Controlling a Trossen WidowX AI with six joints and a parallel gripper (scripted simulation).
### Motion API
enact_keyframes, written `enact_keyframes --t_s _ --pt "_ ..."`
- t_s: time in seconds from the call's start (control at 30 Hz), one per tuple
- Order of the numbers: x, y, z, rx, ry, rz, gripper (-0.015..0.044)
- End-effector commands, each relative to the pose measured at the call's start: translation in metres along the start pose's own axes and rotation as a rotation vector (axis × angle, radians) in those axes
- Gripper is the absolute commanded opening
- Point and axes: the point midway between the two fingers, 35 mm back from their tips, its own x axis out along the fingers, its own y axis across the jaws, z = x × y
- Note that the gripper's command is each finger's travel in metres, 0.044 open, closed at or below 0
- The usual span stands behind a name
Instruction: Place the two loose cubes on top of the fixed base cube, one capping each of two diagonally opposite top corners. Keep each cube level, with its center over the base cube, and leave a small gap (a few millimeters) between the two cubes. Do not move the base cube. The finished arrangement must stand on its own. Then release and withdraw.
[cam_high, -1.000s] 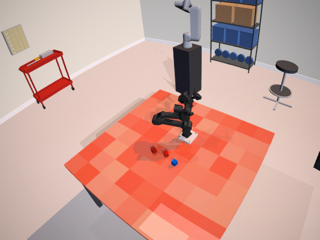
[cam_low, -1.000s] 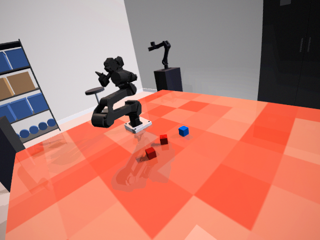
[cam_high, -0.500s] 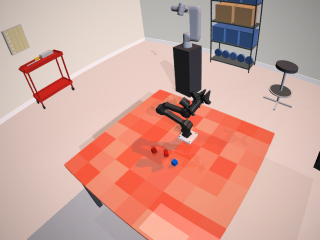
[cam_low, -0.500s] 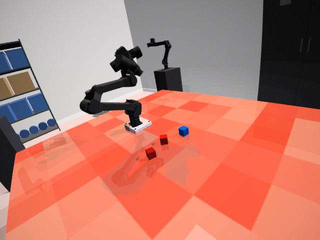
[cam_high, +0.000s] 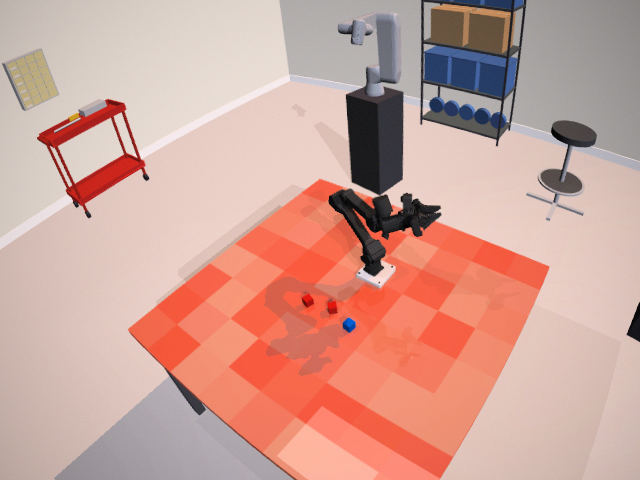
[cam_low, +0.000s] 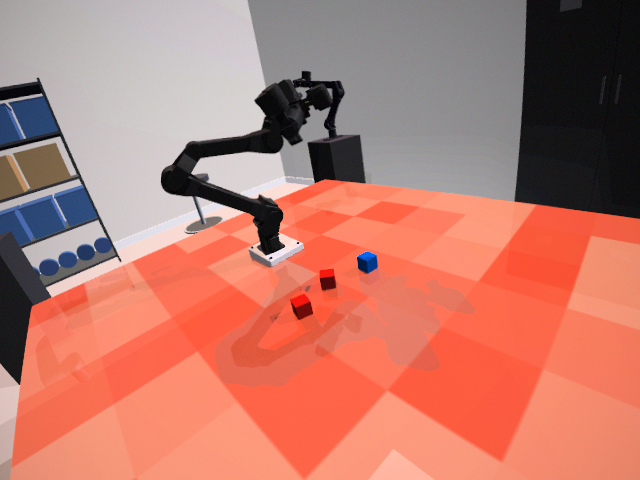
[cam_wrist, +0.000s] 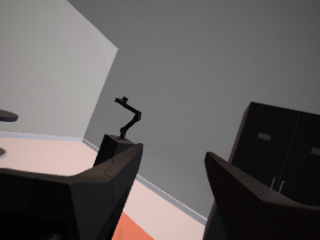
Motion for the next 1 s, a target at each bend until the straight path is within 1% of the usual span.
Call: enact_keyframes --t_s 0.0,0.2,0.43,0.7,0.97 --pt "-0.002 -0.038 -0.016 -0.049 0.103 -0.133 0.0265" --pt "-0.025 -0.100 -0.045 -0.121 0.307 -0.345 0.0265" --pt "-0.075 -0.162 -0.075 -0.179 0.573 -0.560 0.0265" --pt "-0.157 -0.209 -0.100 -0.192 0.904 -0.749 0.0265" --pt "-0.253 -0.225 -0.114 -0.131 1.244 -0.866 0.0265"
